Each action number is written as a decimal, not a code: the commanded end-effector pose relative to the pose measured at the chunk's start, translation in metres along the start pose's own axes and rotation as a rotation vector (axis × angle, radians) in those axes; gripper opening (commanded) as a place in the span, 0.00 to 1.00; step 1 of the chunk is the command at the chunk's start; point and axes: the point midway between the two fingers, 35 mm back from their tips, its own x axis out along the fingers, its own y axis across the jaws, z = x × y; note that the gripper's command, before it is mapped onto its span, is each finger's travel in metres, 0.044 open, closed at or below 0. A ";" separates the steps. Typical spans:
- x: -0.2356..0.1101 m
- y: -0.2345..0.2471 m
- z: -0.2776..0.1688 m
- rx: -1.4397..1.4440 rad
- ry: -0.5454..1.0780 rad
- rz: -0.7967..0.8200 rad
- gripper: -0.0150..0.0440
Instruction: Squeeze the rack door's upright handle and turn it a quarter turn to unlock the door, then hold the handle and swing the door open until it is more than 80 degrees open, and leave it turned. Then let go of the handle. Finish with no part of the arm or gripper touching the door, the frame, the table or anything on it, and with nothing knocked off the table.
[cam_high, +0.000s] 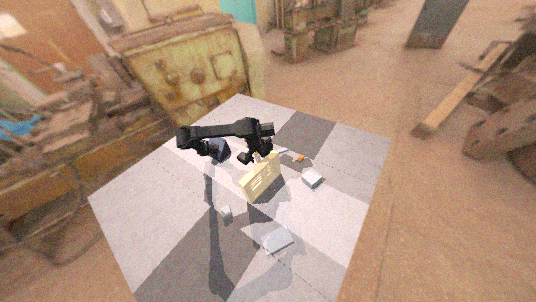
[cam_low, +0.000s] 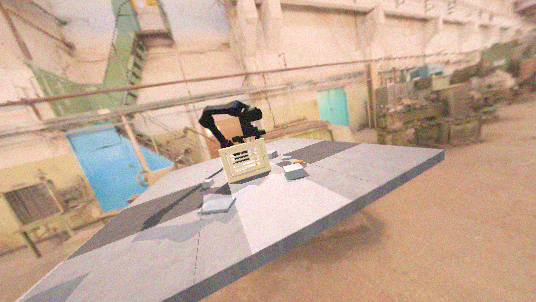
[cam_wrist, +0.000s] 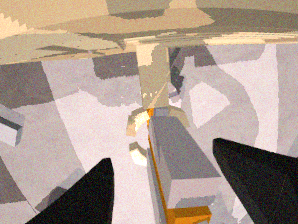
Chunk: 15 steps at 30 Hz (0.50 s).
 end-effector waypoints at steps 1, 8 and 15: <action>0.000 -0.001 0.000 0.315 0.002 0.000 0.75; 0.000 -0.001 0.000 0.662 0.001 -0.001 0.75; 0.000 -0.001 0.000 1.009 0.001 -0.002 0.75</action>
